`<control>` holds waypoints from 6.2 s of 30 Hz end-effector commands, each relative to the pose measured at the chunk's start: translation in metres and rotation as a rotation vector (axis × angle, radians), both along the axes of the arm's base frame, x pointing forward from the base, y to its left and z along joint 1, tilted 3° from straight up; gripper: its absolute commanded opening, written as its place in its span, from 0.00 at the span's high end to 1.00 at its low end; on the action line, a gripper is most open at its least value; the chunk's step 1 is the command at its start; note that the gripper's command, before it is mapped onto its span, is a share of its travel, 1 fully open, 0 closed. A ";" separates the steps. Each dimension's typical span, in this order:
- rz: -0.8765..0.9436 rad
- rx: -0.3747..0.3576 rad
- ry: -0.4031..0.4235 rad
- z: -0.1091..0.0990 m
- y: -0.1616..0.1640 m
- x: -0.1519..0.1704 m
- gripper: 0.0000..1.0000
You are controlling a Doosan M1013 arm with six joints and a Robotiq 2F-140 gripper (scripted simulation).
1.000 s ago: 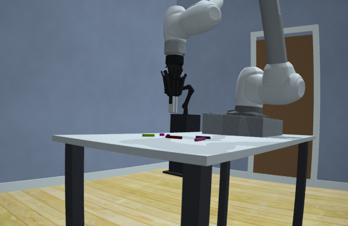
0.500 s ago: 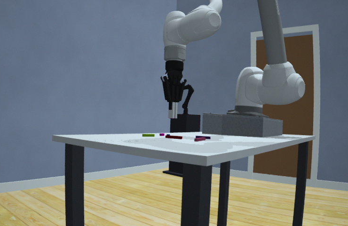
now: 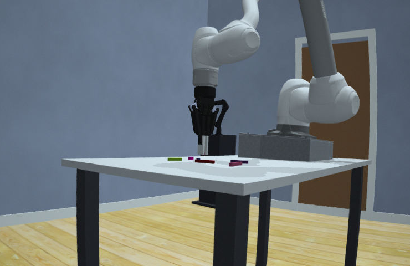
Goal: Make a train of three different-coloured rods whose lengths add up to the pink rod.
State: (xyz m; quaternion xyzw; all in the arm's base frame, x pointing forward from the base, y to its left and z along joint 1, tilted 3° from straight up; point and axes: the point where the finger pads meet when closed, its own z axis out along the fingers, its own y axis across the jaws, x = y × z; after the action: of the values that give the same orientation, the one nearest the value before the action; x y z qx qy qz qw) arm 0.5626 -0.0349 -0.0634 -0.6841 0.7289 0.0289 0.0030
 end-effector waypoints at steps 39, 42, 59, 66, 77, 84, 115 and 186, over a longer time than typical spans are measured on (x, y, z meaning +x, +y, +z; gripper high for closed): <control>0.000 0.000 0.000 -0.011 0.001 0.000 0.97; 0.000 0.000 0.000 -0.011 0.001 0.000 0.97; 0.000 0.000 0.000 -0.018 0.001 0.000 0.97; 0.000 0.000 0.000 -0.022 0.001 0.000 0.97; 0.000 0.000 0.000 -0.023 0.001 0.000 0.97; 0.000 0.000 0.000 -0.023 0.001 0.000 0.97; 0.000 0.000 0.000 -0.023 0.001 0.000 0.90; 0.071 0.003 -0.004 0.064 0.023 -0.007 0.00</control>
State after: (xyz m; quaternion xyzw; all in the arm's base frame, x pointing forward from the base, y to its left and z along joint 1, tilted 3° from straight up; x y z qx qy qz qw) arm 0.5639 -0.0335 0.0033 -0.6882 0.7250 0.0288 0.0033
